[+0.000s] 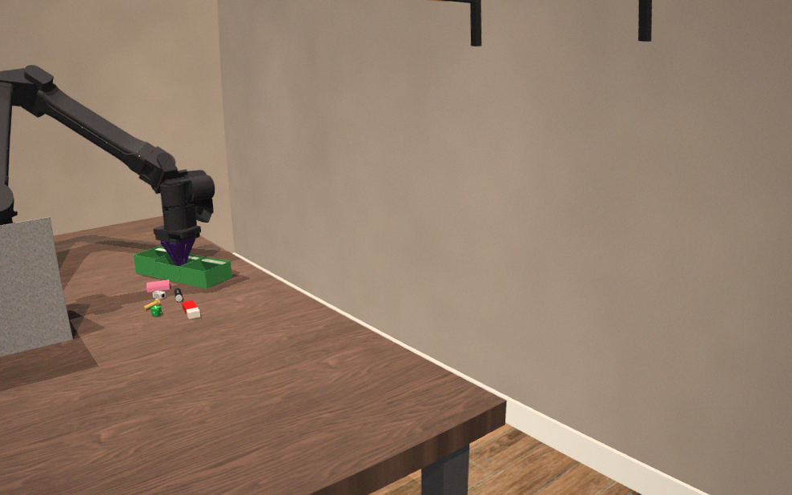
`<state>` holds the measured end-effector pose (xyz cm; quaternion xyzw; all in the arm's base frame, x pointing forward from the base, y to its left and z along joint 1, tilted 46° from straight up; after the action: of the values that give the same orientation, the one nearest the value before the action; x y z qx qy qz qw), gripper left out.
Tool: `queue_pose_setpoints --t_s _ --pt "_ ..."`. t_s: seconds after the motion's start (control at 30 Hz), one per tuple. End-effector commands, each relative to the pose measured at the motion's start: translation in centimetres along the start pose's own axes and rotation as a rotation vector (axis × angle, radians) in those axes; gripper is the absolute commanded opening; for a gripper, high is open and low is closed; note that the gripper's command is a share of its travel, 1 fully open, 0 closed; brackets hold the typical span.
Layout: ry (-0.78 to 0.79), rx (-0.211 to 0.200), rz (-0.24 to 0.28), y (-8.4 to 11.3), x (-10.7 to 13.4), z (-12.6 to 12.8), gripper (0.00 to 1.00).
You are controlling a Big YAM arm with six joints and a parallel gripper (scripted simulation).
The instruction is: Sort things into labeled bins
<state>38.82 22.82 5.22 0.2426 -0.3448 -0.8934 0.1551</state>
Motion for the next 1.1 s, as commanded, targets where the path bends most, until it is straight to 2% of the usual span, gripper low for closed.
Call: queue_pose_setpoints --t_s 0.0,0.4,0.5,0.67,0.87,0.93,1.07 --pt "-0.007 0.018 -0.037 1.5 -1.1 -0.9 0.08" --pt "-0.006 0.017 -0.034 1.4 -1.0 -1.0 0.08" --pt "0.021 0.022 -0.052 2.7 -1.9 -0.4 0.08" --pt "0.023 0.021 -0.053 3.4 -2.0 -0.3 0.08" --pt "0.005 0.015 -0.037 3.3 -1.3 -0.8 0.08" --pt "0.023 0.02 -0.054 4.2 -2.0 -0.3 0.08" --pt "0.024 0.02 -0.054 4.8 -2.0 -0.3 0.08"
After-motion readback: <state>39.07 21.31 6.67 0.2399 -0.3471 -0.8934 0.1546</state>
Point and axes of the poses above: the point where the finger pads meet when closed, its own y axis back along the fingers, its own z axis across the jaws, x = y × z, the point moved 3 cm from there along y, back along the fingers, and after that the axes turned 1 degree about y, right-handed, at the moved point
